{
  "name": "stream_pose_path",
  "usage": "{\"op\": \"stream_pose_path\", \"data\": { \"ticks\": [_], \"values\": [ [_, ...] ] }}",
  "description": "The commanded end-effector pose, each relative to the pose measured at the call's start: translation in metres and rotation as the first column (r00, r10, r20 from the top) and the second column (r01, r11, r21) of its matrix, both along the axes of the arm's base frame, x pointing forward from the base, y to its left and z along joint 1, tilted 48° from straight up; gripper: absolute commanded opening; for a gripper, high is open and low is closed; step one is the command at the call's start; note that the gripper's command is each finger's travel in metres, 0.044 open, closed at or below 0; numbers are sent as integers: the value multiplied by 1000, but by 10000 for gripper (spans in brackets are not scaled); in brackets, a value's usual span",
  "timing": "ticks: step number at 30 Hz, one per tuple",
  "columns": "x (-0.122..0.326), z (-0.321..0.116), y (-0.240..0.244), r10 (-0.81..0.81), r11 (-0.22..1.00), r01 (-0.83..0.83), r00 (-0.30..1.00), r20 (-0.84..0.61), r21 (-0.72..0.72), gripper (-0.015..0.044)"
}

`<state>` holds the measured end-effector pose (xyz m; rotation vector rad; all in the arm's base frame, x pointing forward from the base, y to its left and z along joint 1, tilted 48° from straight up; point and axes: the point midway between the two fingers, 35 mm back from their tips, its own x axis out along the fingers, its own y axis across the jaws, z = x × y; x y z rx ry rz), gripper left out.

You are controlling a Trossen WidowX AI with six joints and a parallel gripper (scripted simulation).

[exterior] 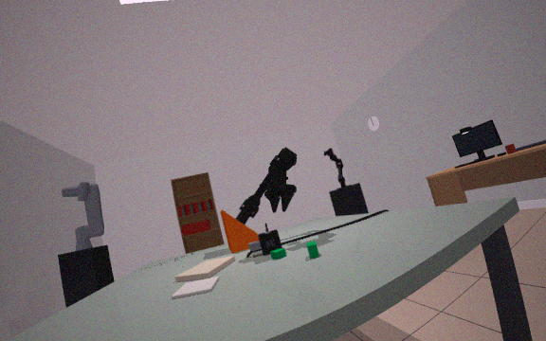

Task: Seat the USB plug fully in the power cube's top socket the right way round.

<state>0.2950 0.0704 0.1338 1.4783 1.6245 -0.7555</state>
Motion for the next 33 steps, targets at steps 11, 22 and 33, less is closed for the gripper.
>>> {"op": "stream_pose_path", "data": {
  "ticks": [11, 22, 33],
  "values": [
    [0, -59, -47, -300, 898, 383, 894, -333, 218, 440],
    [-1, -63, -42, -300, 898, 383, 894, -333, 218, 440],
    [-1, -70, -33, -300, 898, 383, 894, -333, 218, 440]
  ]
}}
